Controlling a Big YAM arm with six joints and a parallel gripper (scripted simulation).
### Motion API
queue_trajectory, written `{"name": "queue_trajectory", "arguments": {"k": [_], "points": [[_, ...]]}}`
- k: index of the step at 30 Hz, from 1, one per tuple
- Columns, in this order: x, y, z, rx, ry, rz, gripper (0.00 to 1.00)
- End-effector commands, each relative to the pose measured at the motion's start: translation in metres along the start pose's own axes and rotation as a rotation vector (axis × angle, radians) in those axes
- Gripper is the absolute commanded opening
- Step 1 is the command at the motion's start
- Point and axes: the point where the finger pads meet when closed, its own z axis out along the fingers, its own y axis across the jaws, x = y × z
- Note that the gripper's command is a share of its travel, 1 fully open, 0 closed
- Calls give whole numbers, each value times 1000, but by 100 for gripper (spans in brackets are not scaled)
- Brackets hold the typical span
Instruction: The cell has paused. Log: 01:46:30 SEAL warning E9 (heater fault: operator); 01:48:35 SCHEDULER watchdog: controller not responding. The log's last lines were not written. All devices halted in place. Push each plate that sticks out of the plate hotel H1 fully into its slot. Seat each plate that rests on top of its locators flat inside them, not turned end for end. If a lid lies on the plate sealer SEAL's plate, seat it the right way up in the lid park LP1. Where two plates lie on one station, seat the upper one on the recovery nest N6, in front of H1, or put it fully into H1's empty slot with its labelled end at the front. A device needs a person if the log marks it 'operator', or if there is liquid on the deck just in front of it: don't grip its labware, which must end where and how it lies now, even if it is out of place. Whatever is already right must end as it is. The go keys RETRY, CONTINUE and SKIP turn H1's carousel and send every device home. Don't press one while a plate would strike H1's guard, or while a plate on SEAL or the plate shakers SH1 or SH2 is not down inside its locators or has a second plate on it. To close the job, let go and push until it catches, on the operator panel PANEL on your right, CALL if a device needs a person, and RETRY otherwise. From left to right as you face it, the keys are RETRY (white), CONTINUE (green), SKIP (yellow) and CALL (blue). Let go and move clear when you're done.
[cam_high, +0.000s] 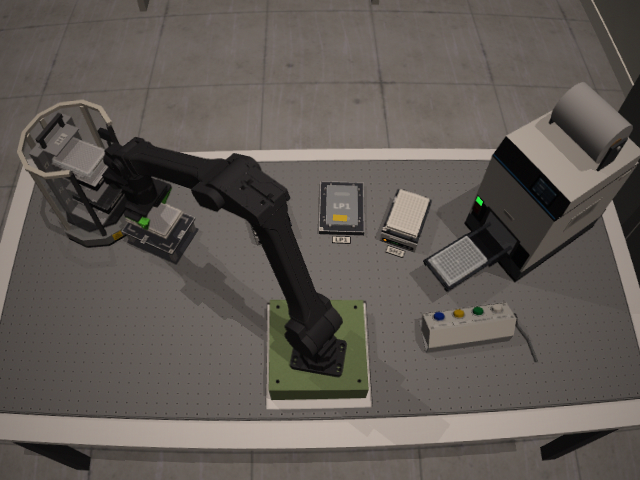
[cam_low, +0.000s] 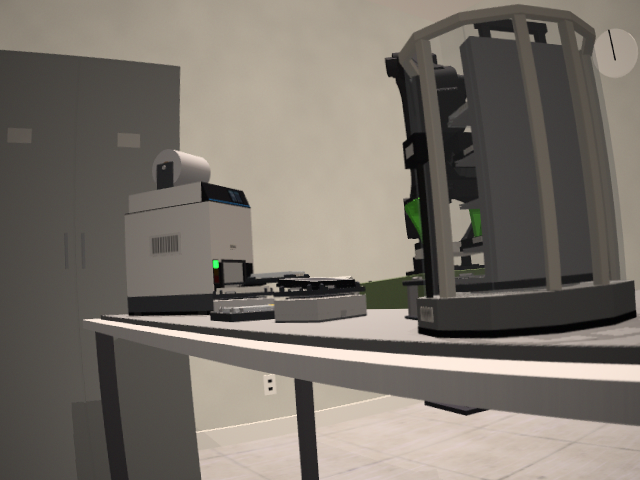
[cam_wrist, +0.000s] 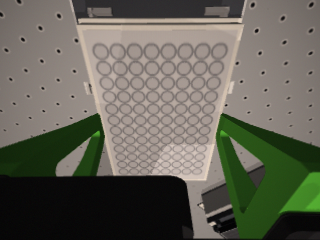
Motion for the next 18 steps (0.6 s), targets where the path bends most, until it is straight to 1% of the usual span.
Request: {"name": "queue_trajectory", "arguments": {"k": [1,18], "points": [[6,-4,18,-6,21,-6,80],[7,-3,26,-6,21,-7,80]]}}
